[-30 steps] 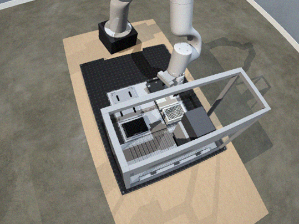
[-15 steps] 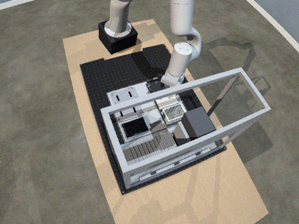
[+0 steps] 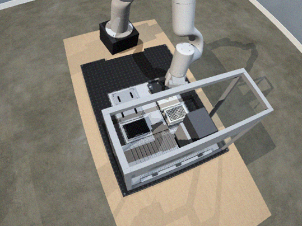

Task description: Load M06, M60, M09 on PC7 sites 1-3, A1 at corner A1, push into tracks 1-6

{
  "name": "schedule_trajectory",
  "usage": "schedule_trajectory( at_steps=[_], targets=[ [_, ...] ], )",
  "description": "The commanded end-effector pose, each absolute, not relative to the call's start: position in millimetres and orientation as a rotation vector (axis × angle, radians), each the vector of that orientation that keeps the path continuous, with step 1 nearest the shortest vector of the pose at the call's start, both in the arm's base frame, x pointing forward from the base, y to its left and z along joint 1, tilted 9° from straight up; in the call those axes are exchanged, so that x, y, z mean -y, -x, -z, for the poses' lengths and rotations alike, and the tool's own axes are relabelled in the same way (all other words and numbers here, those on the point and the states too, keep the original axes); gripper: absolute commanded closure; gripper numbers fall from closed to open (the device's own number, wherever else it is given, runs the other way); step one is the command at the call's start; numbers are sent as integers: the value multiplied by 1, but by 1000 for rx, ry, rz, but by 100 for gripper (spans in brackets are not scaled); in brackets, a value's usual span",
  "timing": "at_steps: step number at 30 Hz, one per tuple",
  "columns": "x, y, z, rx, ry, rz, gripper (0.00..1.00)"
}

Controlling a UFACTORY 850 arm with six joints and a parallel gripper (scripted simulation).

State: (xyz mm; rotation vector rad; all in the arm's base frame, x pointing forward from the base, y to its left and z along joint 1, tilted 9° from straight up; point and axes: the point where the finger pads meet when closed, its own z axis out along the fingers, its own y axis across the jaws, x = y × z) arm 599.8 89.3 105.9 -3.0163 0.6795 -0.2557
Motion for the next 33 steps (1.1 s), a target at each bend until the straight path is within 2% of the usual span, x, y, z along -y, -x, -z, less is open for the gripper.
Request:
schedule_trajectory(
  at_steps=[1,14,33],
  targets=[
    [-89,-600,-107,-462,3046,243,0],
    [-89,-601,-107,-47,3102,253,0],
    [-9,-630,-110,835,3036,260,0]
  ],
)
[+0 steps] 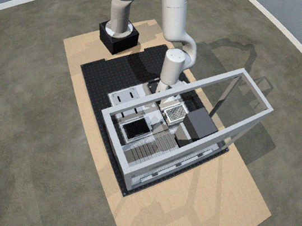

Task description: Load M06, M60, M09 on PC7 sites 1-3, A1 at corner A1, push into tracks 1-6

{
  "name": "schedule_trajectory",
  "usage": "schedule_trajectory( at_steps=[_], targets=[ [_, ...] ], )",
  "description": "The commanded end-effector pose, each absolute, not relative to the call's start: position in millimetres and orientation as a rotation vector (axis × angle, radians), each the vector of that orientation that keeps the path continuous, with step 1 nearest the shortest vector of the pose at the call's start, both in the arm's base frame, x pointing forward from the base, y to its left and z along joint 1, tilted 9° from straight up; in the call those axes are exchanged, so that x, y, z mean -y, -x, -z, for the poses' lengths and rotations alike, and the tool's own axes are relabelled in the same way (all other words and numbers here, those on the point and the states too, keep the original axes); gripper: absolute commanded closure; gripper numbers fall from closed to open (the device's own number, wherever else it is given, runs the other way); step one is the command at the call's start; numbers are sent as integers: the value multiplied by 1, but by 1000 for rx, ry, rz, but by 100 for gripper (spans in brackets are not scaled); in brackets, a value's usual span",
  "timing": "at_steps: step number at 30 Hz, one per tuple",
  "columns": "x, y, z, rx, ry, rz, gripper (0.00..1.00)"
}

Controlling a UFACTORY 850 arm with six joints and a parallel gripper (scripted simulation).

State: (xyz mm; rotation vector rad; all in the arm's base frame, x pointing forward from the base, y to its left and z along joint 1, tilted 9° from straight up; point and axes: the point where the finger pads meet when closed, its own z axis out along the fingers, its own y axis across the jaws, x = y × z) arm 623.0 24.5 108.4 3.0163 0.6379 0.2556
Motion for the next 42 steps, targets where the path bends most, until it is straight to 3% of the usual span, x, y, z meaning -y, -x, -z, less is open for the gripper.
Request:
schedule_trajectory(
  at_steps=[1,34,42],
  targets=[
    [-5,-631,-110,-874,-2985,-256,0],
    [132,-681,-115,-2112,-2186,-207,0],
    [154,-689,-116,-2126,-2172,-206,0]
  ],
)
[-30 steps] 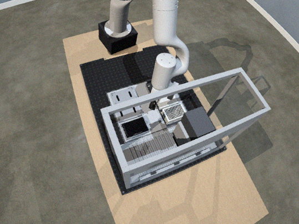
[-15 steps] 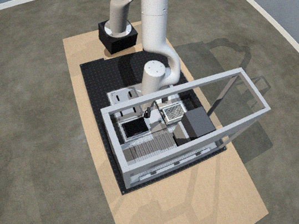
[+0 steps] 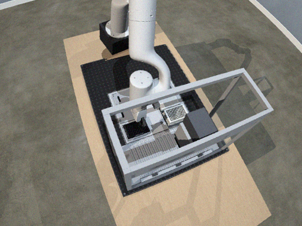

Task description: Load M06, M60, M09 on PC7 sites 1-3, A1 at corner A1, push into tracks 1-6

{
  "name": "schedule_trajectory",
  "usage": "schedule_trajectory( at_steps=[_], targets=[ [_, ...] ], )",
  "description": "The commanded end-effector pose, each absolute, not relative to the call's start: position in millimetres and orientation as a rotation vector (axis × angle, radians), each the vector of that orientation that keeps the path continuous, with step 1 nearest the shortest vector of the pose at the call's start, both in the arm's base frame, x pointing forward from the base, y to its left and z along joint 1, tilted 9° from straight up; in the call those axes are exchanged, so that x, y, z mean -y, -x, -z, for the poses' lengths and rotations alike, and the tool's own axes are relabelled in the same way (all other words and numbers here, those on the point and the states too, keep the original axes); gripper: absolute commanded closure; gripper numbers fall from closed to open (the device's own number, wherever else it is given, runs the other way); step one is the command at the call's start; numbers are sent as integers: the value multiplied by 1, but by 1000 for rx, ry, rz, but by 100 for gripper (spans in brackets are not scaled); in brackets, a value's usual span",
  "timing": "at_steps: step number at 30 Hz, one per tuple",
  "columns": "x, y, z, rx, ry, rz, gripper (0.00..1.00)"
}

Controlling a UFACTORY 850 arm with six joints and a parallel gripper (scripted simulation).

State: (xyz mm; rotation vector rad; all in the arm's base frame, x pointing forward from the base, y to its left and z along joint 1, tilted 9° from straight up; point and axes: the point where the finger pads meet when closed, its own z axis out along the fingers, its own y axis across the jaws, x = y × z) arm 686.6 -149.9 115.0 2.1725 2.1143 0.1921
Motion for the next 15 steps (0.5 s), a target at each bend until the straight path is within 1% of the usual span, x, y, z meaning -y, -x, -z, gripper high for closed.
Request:
schedule_trajectory(
  at_steps=[1,15],
  targets=[
    [154,-689,-116,-2126,-2172,-206,0],
    [154,-690,-113,-2126,-2172,-206,0]
  ],
)
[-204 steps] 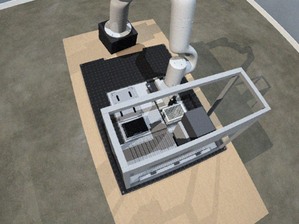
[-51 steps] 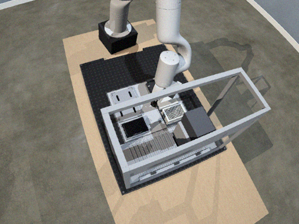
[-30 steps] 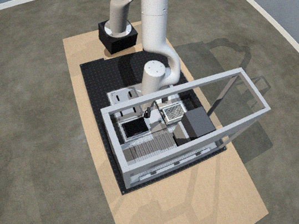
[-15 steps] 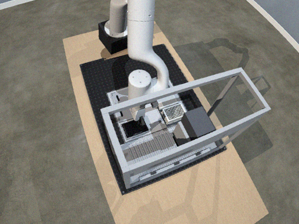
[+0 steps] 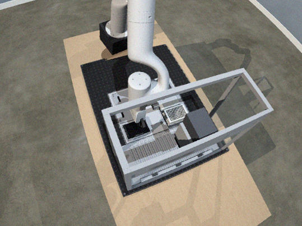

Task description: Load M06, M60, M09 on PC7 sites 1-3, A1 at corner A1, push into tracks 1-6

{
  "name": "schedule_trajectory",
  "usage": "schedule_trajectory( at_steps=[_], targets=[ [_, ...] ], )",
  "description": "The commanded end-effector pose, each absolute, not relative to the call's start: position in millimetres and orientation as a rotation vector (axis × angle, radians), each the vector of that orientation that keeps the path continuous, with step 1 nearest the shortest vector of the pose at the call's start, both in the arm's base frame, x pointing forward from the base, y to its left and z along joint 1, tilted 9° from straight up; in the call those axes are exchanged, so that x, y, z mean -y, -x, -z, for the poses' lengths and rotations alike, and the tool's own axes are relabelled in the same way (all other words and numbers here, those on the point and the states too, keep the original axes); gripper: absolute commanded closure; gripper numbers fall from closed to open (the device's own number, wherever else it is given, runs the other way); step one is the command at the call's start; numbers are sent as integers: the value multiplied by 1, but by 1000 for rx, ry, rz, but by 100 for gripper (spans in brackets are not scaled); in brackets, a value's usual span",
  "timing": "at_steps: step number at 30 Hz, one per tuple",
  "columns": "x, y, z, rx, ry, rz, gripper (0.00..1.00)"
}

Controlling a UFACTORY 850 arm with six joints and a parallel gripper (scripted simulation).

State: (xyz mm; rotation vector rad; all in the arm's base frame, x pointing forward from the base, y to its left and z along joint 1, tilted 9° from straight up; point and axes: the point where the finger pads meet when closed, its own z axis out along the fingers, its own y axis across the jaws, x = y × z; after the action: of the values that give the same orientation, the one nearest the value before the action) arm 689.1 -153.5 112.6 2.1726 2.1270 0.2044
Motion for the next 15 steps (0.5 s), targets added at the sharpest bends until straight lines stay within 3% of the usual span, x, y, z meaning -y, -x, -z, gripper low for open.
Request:
schedule_trajectory(
  at_steps=[1,15],
  targets=[
    [154,-690,-111,-2126,-2172,-206,0],
    [153,-694,-88,-2126,-2172,-206,0]
  ],
)
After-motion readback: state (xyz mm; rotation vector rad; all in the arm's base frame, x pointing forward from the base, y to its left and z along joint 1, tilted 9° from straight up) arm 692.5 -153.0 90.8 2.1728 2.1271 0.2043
